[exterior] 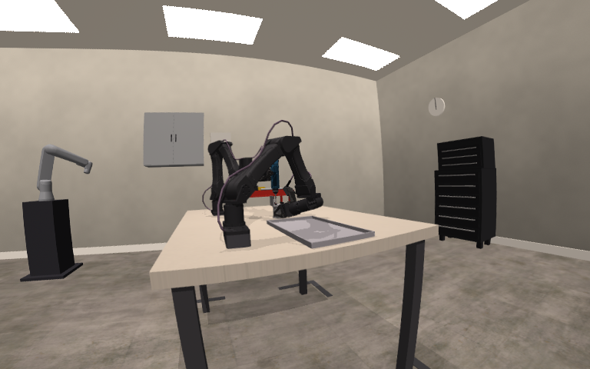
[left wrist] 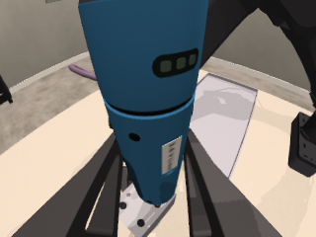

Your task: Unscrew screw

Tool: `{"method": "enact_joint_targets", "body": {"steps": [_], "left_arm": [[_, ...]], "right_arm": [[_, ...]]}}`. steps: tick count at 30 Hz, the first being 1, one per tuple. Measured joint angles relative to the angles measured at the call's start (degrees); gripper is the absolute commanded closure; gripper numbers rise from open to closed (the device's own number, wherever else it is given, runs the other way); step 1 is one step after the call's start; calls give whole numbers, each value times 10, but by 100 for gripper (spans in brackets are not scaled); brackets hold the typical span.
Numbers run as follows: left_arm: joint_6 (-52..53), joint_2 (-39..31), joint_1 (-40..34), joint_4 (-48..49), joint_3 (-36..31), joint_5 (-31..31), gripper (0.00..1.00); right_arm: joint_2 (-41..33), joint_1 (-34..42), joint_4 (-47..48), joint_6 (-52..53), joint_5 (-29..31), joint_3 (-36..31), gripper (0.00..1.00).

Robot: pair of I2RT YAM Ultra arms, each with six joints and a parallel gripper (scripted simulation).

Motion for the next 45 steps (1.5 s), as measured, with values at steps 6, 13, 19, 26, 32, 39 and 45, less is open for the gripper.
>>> {"method": "enact_joint_targets", "body": {"steps": [6, 13, 19, 26, 32, 39, 45], "left_arm": [[0, 0, 0, 1, 0, 0, 58], [0, 3, 0, 7, 0, 0, 58], [0, 7, 0, 16, -2, 0, 58], [0, 8, 0, 18, -2, 0, 58], [0, 12, 0, 29, -3, 0, 58], [0, 17, 0, 39, -3, 0, 58], [0, 21, 0, 46, -4, 0, 58]], "right_arm": [[0, 0, 0, 0, 0, 0, 41], [0, 0, 0, 0, 0, 0, 41], [0, 0, 0, 0, 0, 0, 41], [0, 0, 0, 0, 0, 0, 41], [0, 0, 0, 0, 0, 0, 41], [0, 0, 0, 0, 0, 0, 41], [0, 0, 0, 0, 0, 0, 41]]}}
